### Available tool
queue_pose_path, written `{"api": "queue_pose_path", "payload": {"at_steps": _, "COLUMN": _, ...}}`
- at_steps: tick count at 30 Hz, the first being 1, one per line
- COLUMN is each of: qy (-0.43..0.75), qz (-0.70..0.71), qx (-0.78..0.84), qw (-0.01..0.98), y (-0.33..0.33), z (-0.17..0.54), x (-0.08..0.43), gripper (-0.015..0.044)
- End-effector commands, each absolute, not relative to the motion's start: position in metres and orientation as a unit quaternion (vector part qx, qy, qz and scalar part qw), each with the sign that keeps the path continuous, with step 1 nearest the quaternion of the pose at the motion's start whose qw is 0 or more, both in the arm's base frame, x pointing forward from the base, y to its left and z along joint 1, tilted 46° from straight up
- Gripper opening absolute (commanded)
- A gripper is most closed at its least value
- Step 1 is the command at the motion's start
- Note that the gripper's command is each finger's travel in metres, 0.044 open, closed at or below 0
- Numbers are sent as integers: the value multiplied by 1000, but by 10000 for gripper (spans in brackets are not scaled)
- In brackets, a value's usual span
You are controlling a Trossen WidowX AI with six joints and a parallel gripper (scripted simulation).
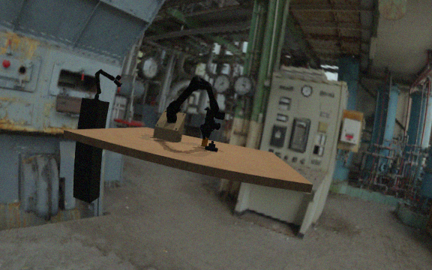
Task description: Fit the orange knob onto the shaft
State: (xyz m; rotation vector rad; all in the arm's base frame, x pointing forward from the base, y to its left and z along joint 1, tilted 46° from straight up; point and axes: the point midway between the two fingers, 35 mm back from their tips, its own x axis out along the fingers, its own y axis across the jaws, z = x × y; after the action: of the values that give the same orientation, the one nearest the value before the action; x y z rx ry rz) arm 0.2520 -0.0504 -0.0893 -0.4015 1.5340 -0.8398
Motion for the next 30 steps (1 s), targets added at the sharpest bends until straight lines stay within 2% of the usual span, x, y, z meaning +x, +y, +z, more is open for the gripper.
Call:
{"api": "queue_pose_path", "payload": {"at_steps": 1, "qy": 668, "qz": -365, "qx": -180, "qw": 623, "y": -55, "z": -93, "x": 251, "gripper": 440}}
{"api": "queue_pose_path", "payload": {"at_steps": 26, "qy": 668, "qz": -367, "qx": -181, "qw": 622, "y": -82, "z": -118, "x": 242, "gripper": 440}}
{"api": "queue_pose_path", "payload": {"at_steps": 30, "qy": 668, "qz": -367, "qx": -181, "qw": 622, "y": -82, "z": -118, "x": 242, "gripper": 335}}
